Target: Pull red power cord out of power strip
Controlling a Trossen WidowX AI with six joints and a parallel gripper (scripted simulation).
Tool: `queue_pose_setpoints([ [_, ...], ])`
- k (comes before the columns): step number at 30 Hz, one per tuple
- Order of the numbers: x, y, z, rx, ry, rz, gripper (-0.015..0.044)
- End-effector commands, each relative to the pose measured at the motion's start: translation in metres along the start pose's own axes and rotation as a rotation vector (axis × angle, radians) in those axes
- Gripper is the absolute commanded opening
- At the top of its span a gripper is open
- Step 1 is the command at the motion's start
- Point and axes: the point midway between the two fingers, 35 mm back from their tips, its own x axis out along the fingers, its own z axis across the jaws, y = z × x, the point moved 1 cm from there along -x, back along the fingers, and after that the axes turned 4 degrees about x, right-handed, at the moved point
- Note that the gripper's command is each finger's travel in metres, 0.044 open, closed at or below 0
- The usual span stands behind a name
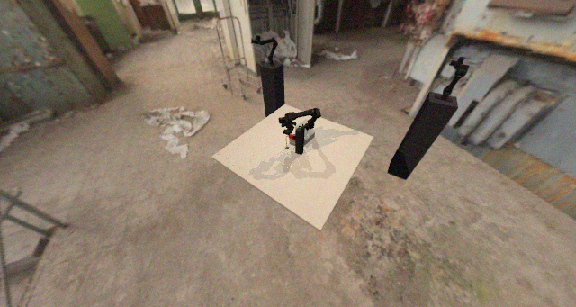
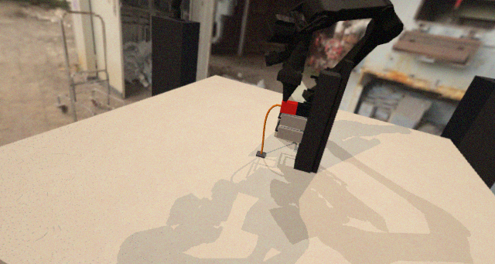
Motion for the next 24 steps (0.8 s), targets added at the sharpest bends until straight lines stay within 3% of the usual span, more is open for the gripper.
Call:
queue_pose_setpoints([
  [1, 0.0, 0.006, -0.001, 0.004, -0.002, 0.004, 0.016],
  [15, 0.012, 0.006, -0.001, 0.004, -0.003, 0.004, 0.016],
  [17, 0.01, 0.005, -0.001, 0.0, 0.001, 0.001, 0.0107],
  [24, 0.01, 0.005, -0.001, 0.0, 0.001, 0.001, 0.0061],
])
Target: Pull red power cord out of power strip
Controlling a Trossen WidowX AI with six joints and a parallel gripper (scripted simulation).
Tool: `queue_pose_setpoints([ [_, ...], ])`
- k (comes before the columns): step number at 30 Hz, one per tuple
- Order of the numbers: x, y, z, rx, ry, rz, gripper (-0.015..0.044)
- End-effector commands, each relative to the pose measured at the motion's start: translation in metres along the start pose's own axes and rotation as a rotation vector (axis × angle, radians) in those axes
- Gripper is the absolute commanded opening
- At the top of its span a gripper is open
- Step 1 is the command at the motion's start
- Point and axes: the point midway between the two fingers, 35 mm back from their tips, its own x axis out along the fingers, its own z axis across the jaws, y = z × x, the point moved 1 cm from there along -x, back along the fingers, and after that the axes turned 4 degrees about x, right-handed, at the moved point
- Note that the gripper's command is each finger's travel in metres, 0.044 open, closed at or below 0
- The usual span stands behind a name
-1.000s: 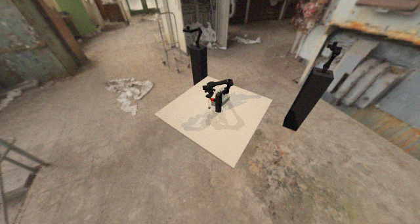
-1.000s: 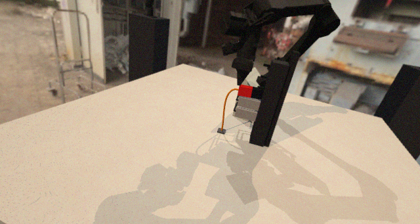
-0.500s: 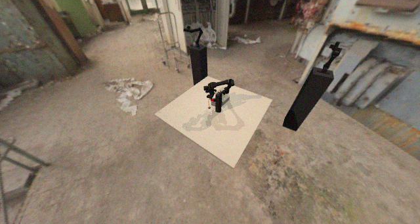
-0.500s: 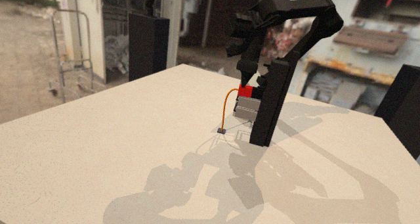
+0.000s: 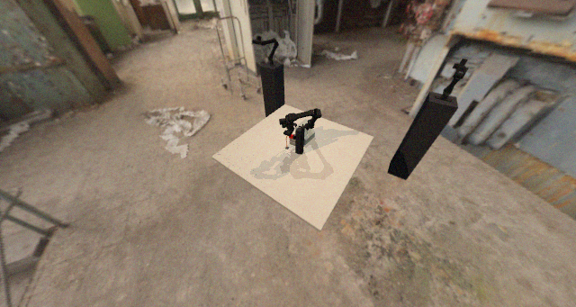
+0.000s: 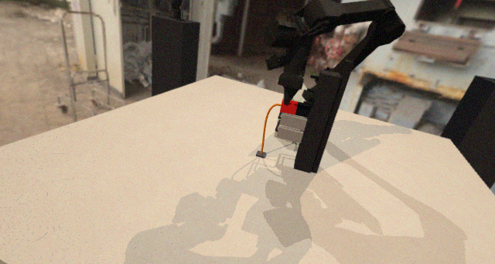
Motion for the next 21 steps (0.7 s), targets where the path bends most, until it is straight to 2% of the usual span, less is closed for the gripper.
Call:
queue_pose_setpoints([
  [1, 0.0, 0.0, -0.001, 0.002, 0.003, 0.0, 0.0054],
  [3, 0.0, 0.0, -0.001, 0.002, 0.003, 0.0, 0.0041],
  [5, 0.0, -0.001, -0.001, 0.002, 0.003, 0.0, 0.0],
  [21, -0.002, -0.024, 0.003, 0.003, 0.002, -0.002, 0.0],
])
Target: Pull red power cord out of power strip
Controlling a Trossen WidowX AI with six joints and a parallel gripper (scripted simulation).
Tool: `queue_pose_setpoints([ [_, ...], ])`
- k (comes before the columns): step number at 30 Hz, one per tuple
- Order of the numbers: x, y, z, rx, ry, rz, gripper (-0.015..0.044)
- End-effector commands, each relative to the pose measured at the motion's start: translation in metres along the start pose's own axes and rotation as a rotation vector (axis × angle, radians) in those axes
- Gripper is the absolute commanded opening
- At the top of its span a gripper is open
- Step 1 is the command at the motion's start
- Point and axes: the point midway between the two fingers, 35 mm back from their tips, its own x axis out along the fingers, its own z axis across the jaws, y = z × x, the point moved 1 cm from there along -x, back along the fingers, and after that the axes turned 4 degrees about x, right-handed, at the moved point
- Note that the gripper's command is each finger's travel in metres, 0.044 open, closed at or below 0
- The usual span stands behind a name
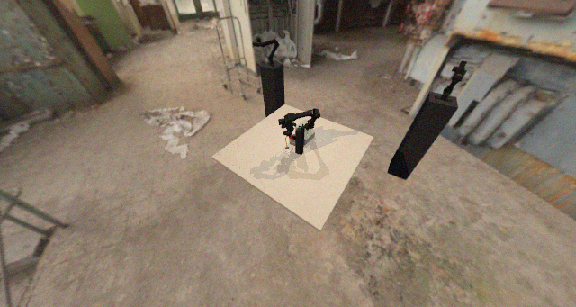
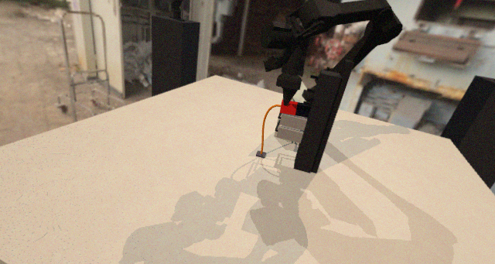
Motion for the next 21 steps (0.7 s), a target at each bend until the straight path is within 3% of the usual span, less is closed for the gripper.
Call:
queue_pose_setpoints([
  [1, -0.005, -0.022, 0.002, 0.002, -0.01, -0.042, 0.0],
  [17, -0.01, -0.047, 0.002, 0.003, -0.011, -0.044, 0.0],
  [21, -0.008, -0.041, 0.003, 0.002, -0.013, -0.044, 0.0105],
])
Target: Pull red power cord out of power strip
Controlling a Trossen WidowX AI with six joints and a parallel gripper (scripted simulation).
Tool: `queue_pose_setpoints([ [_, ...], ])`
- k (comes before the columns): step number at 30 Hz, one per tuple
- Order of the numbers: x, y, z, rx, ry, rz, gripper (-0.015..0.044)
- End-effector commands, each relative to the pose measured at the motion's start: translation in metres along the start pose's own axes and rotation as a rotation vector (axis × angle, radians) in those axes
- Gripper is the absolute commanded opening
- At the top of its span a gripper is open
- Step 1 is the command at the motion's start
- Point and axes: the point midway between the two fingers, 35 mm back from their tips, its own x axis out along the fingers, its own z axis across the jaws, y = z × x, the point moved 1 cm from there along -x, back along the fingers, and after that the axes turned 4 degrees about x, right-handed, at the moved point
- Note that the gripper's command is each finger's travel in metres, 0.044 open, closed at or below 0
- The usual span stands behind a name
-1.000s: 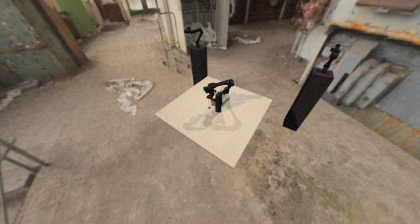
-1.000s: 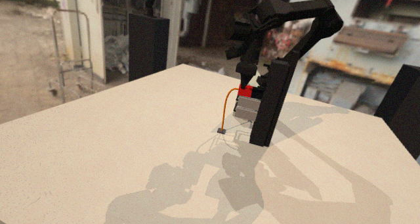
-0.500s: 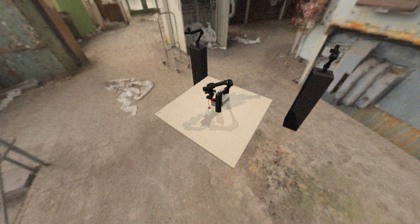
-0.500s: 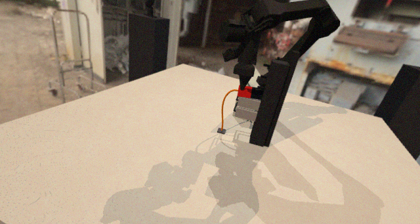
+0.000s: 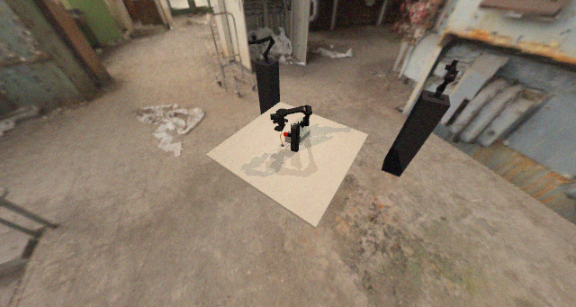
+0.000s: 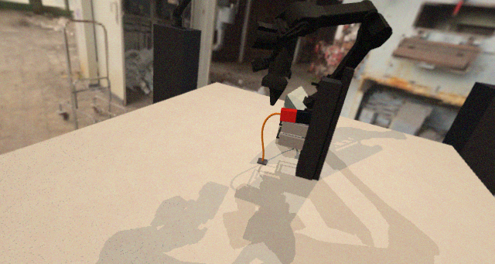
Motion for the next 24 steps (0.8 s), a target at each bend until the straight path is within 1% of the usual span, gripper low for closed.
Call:
queue_pose_setpoints([
  [1, 0.002, 0.003, 0.002, -0.008, 0.005, 0.0, 0.0131],
  [2, 0.002, 0.003, 0.002, -0.008, 0.005, 0.0, 0.0157],
  [3, 0.002, 0.003, 0.002, -0.008, 0.005, 0.0, 0.016],
  [16, -0.004, 0.003, 0.001, -0.006, 0.005, 0.003, 0.016],
  [24, -0.005, 0.013, 0.001, -0.005, 0.005, 0.004, 0.016],
])
